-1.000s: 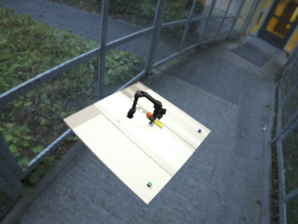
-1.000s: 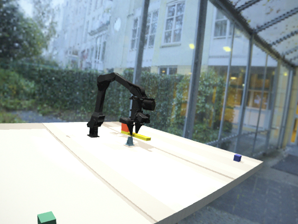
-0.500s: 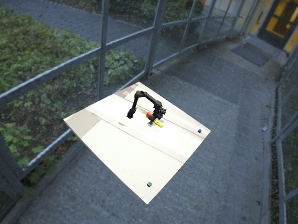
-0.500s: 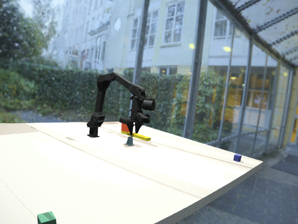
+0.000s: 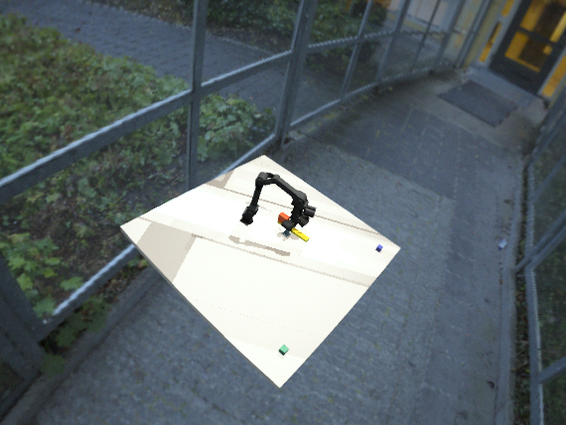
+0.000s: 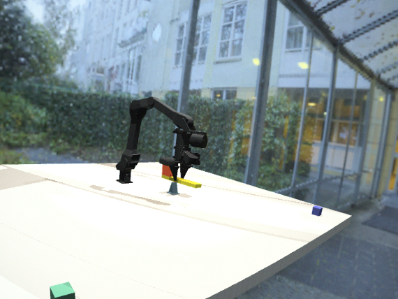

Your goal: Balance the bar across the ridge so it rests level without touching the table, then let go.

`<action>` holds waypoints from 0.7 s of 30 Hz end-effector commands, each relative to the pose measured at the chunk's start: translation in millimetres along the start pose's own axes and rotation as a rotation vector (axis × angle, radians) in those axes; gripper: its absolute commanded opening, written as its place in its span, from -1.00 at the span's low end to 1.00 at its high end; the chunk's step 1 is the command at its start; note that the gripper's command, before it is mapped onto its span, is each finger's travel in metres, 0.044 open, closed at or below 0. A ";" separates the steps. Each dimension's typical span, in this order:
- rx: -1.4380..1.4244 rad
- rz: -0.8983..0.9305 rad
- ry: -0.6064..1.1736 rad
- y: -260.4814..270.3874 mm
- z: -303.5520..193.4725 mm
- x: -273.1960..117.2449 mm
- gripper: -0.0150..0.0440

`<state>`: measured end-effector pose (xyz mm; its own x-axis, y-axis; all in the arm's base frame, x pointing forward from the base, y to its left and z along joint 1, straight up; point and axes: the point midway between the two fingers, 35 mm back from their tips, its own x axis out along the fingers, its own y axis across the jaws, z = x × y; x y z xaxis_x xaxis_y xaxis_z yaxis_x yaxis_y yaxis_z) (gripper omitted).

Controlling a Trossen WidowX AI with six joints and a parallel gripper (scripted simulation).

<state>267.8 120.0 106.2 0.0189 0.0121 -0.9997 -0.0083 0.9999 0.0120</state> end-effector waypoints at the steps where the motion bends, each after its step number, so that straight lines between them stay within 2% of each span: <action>1: 0.000 -0.003 -0.002 -0.4 0.3 0.6 -0.49; 21: 0.000 -0.003 -0.002 -0.4 0.2 2.2 -0.49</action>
<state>267.8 120.0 104.5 0.0189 0.0121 -0.9997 -0.0083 0.9999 0.0119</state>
